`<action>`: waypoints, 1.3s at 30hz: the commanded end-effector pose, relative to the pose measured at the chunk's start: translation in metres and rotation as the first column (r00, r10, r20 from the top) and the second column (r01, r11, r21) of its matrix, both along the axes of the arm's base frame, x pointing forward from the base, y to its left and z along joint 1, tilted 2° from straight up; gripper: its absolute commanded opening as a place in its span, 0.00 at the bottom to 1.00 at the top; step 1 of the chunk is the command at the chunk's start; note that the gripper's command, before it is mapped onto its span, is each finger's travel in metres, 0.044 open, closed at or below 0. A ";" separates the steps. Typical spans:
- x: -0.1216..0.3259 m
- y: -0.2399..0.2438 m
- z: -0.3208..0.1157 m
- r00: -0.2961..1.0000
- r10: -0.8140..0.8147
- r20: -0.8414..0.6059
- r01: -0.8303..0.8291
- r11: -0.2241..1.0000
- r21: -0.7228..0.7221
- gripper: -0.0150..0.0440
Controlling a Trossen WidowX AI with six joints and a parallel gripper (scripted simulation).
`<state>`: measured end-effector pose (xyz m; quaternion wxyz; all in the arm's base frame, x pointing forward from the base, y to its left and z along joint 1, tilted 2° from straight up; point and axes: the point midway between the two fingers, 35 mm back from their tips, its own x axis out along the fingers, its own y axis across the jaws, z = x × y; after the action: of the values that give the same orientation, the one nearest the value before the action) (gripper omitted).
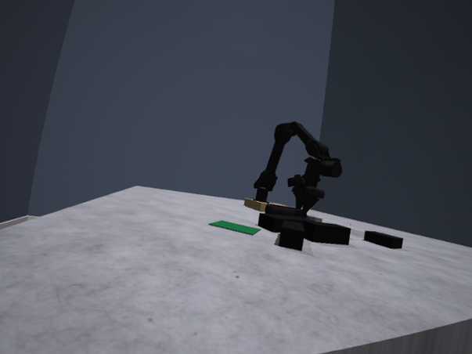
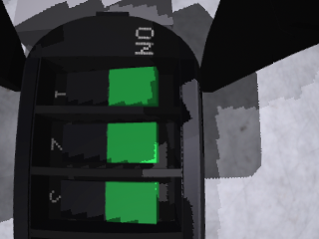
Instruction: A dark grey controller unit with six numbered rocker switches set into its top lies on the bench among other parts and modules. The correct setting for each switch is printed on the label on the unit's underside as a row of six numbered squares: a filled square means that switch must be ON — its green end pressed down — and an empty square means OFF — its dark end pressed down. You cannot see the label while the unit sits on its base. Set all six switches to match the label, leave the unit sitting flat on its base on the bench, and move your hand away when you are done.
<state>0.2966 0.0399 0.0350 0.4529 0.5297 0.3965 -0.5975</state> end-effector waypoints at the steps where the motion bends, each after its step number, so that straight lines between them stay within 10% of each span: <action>1: 0.000 -0.001 -0.001 1.000 -0.006 0.001 0.006 1.000 -0.005 0.81; 39: -0.004 -0.012 0.021 1.000 -0.006 0.013 0.005 0.999 0.033 0.82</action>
<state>0.2933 0.0299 0.0517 0.4444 0.5410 0.4012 -0.5907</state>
